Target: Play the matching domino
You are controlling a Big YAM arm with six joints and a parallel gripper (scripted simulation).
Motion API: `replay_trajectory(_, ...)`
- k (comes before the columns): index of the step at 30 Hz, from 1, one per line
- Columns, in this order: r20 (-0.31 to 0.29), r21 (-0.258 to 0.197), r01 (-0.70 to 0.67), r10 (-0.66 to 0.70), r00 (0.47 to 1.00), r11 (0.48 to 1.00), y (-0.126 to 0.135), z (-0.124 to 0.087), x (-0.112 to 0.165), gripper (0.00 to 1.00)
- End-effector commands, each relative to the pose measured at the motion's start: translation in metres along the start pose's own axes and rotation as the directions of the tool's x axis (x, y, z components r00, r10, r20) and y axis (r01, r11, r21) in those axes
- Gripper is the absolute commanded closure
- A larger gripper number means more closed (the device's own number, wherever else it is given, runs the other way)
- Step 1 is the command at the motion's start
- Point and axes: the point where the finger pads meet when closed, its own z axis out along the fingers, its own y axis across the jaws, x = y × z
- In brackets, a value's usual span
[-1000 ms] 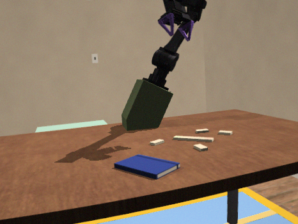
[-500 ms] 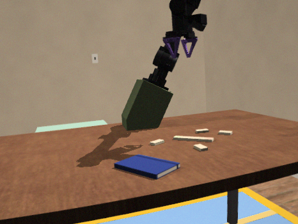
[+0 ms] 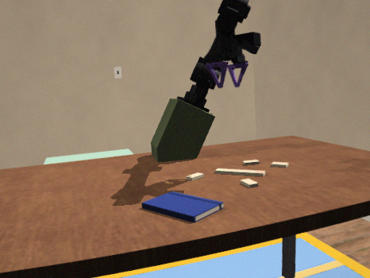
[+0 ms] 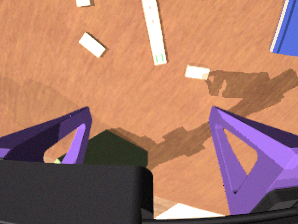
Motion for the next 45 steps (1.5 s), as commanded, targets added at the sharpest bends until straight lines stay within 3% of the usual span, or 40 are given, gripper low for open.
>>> replay_trajectory(1, 0.013, 0.011, -0.014, 0.014, 1.000, 1.000, -0.004, 0.000, -0.007, 0.00)
replay_trajectory(4, 0.004, 0.006, -0.007, 0.007, 1.000, 1.000, -0.002, 0.004, -0.002, 0.00)
replay_trajectory(13, -0.001, 0.005, -0.061, 0.061, 0.998, 0.998, -0.007, 0.060, -0.004, 0.00)
replay_trajectory(20, -0.001, 0.005, -0.061, 0.061, 0.998, 0.998, -0.007, 0.060, -0.004, 0.00)
replay_trajectory(25, -0.007, 0.003, -0.245, 0.245, 0.970, 0.970, -0.006, 0.062, 0.000, 0.00)
replay_trajectory(30, -0.001, 0.009, -0.433, 0.433, 0.901, 0.901, -0.006, 0.065, -0.002, 0.00)
replay_trajectory(38, 0.001, 0.006, -0.401, 0.401, 0.916, 0.916, -0.007, 0.061, 0.000, 0.00)
replay_trajectory(45, -0.012, 0.010, -0.537, 0.537, 0.843, 0.843, -0.004, 0.069, 0.001, 0.00)
